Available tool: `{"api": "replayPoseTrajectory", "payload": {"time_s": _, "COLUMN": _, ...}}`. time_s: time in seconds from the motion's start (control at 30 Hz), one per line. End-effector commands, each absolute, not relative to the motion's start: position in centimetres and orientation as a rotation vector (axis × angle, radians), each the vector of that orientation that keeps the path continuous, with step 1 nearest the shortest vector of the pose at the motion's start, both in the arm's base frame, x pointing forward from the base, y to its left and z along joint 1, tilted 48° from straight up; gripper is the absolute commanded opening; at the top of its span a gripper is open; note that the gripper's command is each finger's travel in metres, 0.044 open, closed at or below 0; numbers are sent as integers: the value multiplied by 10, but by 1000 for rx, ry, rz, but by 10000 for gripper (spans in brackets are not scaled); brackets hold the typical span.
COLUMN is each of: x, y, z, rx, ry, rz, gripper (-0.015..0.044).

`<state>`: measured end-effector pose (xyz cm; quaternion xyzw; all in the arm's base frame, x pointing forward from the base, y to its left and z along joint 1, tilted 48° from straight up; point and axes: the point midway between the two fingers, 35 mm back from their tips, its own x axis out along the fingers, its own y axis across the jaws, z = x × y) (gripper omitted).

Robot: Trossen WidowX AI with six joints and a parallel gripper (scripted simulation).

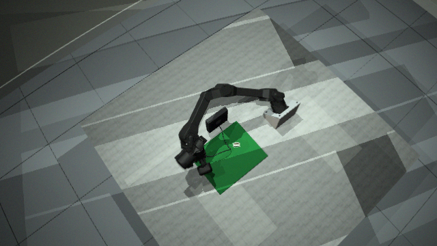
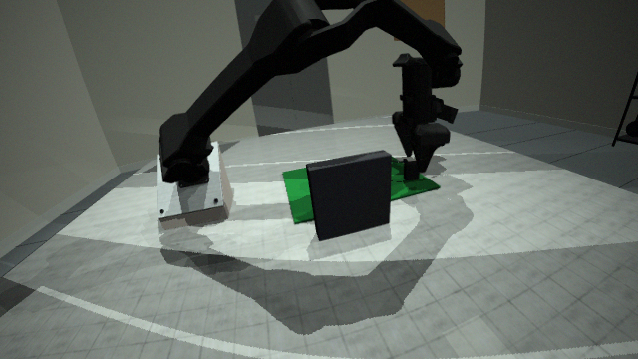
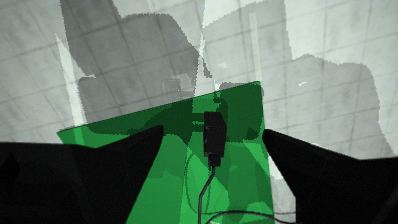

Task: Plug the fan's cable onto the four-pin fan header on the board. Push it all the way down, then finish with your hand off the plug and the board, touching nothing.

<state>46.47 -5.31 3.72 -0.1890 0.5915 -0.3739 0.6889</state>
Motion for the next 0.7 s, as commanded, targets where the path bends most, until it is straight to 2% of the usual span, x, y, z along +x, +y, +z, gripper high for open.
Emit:
{"api": "replayPoseTrajectory", "payload": {"time_s": 0.0, "x": 464, "y": -59, "z": 33, "rx": -428, "ry": 1326, "rz": -838, "gripper": 440}}
{"api": "replayPoseTrajectory", "payload": {"time_s": 0.43, "x": 464, "y": -72, "z": 22, "rx": -429, "ry": 1325, "rz": -839, "gripper": 440}}
{"api": "replayPoseTrajectory", "payload": {"time_s": 0.67, "x": 464, "y": -70, "z": 23, "rx": -424, "ry": 1324, "rz": -839, "gripper": 256}}
